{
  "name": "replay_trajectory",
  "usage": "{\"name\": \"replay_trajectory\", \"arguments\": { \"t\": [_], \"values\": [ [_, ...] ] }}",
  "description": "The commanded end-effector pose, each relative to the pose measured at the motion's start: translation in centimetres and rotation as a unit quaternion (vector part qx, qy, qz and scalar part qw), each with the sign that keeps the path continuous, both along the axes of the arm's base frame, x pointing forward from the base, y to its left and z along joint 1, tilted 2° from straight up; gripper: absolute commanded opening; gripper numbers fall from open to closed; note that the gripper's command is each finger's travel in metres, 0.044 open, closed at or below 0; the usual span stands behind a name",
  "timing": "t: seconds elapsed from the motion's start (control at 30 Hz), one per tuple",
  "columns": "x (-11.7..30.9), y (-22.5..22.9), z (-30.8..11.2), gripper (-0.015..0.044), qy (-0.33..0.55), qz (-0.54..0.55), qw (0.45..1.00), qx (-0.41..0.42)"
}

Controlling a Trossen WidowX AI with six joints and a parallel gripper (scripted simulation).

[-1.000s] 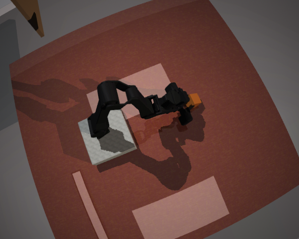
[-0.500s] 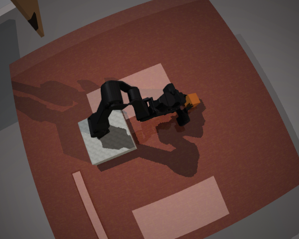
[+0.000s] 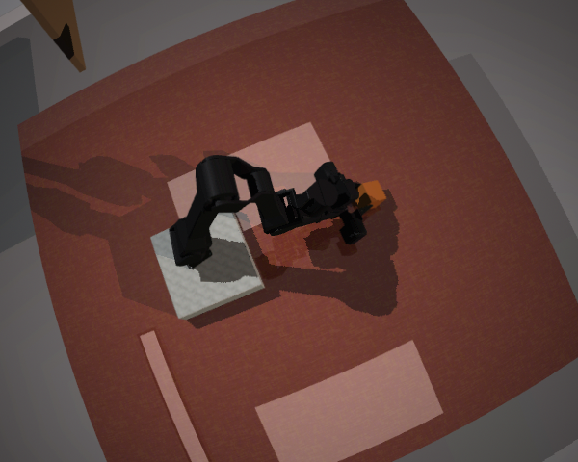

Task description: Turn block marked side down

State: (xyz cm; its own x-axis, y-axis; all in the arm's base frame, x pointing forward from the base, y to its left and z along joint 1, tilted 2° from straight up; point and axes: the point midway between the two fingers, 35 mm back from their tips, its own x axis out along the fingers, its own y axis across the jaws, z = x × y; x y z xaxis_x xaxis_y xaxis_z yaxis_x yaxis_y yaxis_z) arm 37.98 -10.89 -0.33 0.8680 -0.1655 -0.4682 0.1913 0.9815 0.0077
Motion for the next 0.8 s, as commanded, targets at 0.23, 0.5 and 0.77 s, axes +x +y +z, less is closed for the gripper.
{"name": "replay_trajectory", "arguments": {
  "t": [0.23, 0.5, 0.77],
  "values": [
    [0.00, 0.05, 0.00, 0.0440, -0.002, 0.001, 1.000, 0.002],
    [0.00, 0.05, 0.00, 0.0440, -0.002, 0.001, 1.000, 0.002],
    [0.00, 0.05, 0.00, 0.0440, -0.002, 0.001, 1.000, 0.002]
  ]
}}
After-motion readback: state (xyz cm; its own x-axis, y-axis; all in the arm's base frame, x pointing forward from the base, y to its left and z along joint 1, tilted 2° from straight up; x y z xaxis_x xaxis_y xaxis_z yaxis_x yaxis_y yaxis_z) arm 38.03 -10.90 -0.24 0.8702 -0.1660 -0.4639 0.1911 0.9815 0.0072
